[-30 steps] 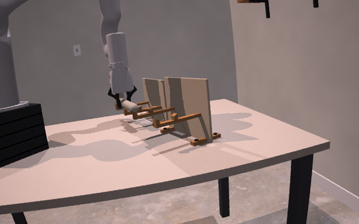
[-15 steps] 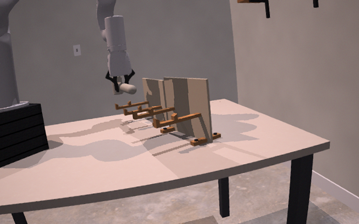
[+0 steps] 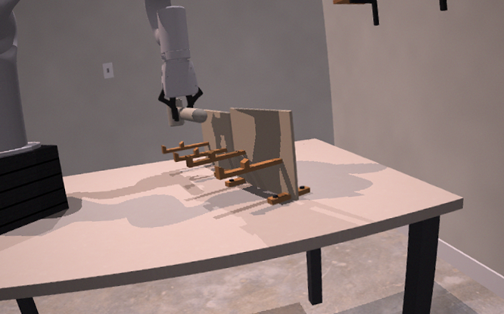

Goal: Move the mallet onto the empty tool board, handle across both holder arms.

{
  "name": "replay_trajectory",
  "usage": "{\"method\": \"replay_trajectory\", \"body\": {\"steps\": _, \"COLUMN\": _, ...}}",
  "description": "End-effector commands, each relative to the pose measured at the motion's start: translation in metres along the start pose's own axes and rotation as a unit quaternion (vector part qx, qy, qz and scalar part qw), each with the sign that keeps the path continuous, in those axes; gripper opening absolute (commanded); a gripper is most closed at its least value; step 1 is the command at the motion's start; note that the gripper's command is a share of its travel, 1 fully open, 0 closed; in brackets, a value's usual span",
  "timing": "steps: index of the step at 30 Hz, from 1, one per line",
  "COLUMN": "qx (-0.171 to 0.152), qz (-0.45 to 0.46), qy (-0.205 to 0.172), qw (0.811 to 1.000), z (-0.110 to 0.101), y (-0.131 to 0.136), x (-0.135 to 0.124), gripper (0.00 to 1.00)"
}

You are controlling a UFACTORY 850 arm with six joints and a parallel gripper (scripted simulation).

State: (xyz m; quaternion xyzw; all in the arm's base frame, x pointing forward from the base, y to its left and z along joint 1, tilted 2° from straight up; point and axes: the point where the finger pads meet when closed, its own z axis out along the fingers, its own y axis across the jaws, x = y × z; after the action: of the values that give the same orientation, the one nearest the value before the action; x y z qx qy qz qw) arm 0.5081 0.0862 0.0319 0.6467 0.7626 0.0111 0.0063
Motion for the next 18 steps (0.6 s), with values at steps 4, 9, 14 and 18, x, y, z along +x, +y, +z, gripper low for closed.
{"method": "replay_trajectory", "body": {"steps": 4, "qx": 0.000, "qz": -0.001, "qy": 0.004, "qw": 1.000, "z": -0.004, "y": 0.005, "x": -0.072, "gripper": 0.00}}
{"method": "replay_trajectory", "body": {"steps": 9, "qx": 0.000, "qz": -0.001, "qy": 0.005, "qw": 1.000, "z": -0.006, "y": 0.003, "x": -0.113, "gripper": 0.00}}
{"method": "replay_trajectory", "body": {"steps": 14, "qx": -0.001, "qz": -0.001, "qy": 0.005, "qw": 1.000, "z": -0.009, "y": -0.005, "x": -0.160, "gripper": 0.00}}
{"method": "replay_trajectory", "body": {"steps": 18, "qx": -0.001, "qz": -0.001, "qy": 0.005, "qw": 1.000, "z": -0.011, "y": -0.015, "x": -0.201, "gripper": 0.00}}
